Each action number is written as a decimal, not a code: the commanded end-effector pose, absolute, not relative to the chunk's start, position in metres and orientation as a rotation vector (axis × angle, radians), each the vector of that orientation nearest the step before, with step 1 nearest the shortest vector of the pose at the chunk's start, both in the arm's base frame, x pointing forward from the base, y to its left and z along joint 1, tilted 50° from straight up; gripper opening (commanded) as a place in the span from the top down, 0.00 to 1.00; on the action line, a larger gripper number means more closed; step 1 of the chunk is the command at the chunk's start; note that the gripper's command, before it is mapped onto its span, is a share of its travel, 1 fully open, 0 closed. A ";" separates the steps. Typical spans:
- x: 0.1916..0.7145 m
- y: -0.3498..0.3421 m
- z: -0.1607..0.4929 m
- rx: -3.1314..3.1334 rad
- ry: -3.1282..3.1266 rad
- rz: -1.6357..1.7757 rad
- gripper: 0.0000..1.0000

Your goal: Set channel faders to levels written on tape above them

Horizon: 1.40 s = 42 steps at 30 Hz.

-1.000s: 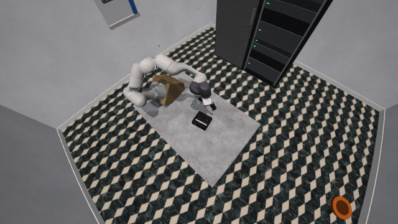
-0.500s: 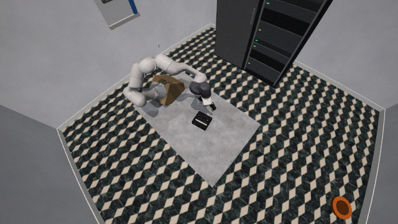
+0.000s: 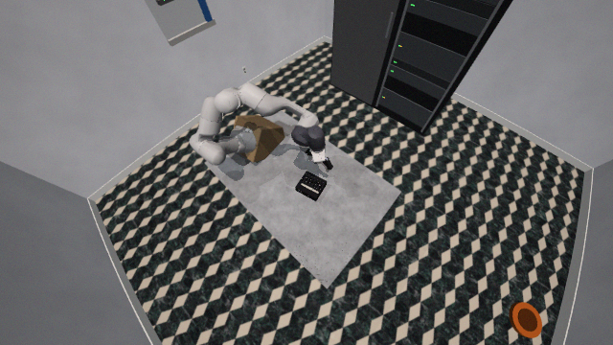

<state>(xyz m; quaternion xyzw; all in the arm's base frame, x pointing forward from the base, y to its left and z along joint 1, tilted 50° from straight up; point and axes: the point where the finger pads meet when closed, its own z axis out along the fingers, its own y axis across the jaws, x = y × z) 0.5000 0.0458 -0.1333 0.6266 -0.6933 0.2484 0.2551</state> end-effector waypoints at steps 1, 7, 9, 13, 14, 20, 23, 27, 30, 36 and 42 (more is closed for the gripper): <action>0.500 0.047 -0.133 1.697 -1.886 0.675 0.00; 0.500 0.047 -0.133 1.697 -1.886 0.675 0.00; 0.500 0.047 -0.133 1.697 -1.886 0.675 0.00; 0.500 0.045 -0.127 1.765 -1.794 0.645 0.00; 0.500 0.044 -0.121 1.815 -1.721 0.621 0.00; 0.503 0.035 -0.085 1.978 -1.423 0.528 0.00; 0.506 0.025 -0.050 2.006 -1.327 0.503 0.00; 0.509 0.014 -0.015 2.034 -1.219 0.473 0.00; 0.510 0.012 -0.007 2.061 -1.135 0.445 0.00; 0.510 0.012 -0.007 2.119 -0.939 0.370 0.00; 0.510 0.012 -0.007 2.174 -0.706 0.273 0.00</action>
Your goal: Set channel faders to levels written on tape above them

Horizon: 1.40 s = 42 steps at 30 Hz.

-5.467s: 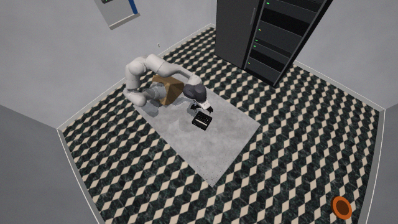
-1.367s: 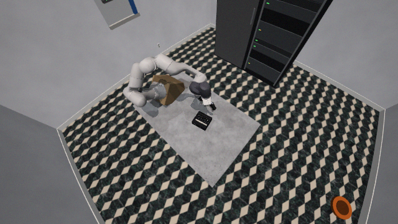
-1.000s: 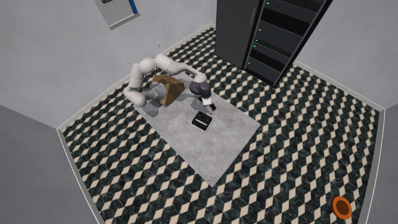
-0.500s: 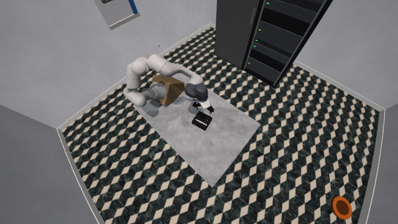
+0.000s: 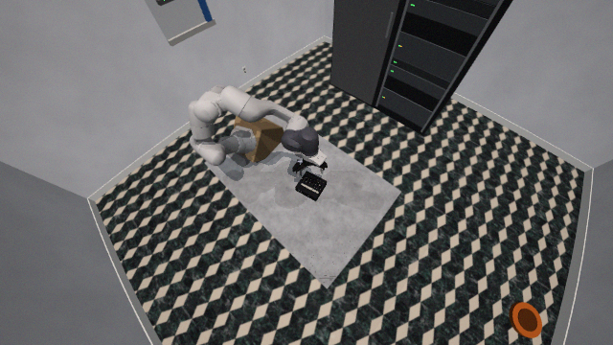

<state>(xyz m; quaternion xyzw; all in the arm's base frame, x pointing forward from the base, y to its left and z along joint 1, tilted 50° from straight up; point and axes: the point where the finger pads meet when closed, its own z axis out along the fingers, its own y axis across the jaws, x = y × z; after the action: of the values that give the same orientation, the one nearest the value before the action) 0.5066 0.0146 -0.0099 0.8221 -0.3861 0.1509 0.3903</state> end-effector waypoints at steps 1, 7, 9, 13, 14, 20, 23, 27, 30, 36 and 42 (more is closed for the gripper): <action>0.510 0.012 -0.007 2.182 -0.667 0.257 0.00; 0.510 0.012 -0.007 2.223 -0.434 0.162 0.00; 0.510 0.012 -0.007 2.223 -0.434 0.162 0.00; 0.510 0.012 -0.007 2.251 -0.217 0.075 0.00; 0.510 0.012 -0.007 2.255 -0.178 0.060 0.00; 0.510 0.012 -0.007 2.256 -0.178 0.060 0.00; 0.511 0.011 -0.013 2.248 -0.279 0.105 0.00; 0.513 0.009 -0.023 2.225 -0.462 0.188 0.00; 0.517 0.005 -0.044 2.174 -0.700 0.295 0.00; 0.527 -0.005 -0.080 2.109 -0.899 0.386 0.00; 0.528 -0.006 -0.085 2.043 -1.064 0.464 1.00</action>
<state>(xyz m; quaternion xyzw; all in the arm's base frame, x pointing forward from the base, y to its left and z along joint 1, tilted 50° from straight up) 0.5256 -0.0114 -0.0820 0.8425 -0.3281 0.1378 0.4045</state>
